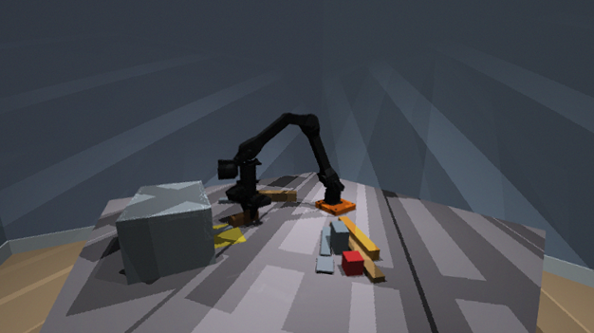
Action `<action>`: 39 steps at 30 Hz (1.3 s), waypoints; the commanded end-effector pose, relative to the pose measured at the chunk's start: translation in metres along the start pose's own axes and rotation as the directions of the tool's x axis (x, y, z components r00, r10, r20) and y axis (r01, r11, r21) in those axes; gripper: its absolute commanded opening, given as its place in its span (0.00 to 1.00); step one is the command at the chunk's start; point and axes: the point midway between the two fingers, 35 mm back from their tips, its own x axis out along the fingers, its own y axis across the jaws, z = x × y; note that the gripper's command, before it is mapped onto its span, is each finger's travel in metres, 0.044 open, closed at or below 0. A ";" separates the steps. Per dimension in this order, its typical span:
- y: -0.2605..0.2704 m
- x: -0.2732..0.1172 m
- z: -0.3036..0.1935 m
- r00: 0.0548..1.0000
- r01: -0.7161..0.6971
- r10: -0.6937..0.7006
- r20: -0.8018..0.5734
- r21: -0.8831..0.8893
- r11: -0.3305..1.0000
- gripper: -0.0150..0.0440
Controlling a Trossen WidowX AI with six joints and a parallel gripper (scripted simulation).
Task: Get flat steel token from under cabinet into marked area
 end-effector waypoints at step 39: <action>-0.001 0.001 -0.050 1.000 -0.005 0.005 -0.003 -0.002 1.000 0.25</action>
